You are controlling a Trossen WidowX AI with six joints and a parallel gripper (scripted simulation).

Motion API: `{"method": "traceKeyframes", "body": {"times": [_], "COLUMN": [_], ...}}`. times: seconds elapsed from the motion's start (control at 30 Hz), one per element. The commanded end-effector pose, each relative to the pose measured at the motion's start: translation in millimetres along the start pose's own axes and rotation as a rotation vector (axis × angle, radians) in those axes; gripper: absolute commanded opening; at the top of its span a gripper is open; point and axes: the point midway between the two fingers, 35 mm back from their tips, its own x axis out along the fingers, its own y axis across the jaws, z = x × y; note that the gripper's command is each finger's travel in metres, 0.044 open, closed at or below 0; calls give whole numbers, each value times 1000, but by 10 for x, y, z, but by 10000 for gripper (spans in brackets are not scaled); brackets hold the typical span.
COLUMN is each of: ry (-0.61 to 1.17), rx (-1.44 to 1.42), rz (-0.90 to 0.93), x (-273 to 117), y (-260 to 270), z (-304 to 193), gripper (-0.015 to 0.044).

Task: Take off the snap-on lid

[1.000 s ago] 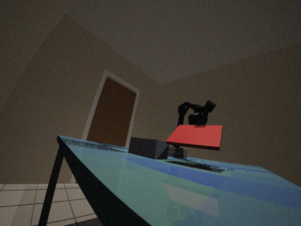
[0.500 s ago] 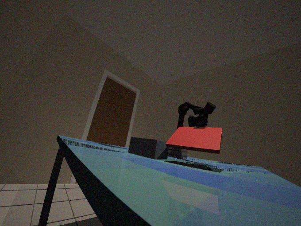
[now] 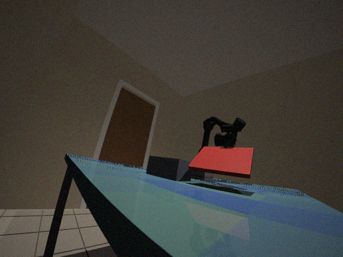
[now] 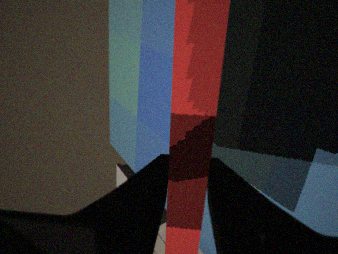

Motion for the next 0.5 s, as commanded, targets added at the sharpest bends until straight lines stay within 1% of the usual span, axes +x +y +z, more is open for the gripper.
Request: {"method": "traceKeyframes", "body": {"times": [0.0,0.47], "ry": [-3,-3], "rx": [-1,-1], "rz": [5,5], "x": [21,93], "y": [-17,-103], "z": [5,6], "gripper": [0,0]}}
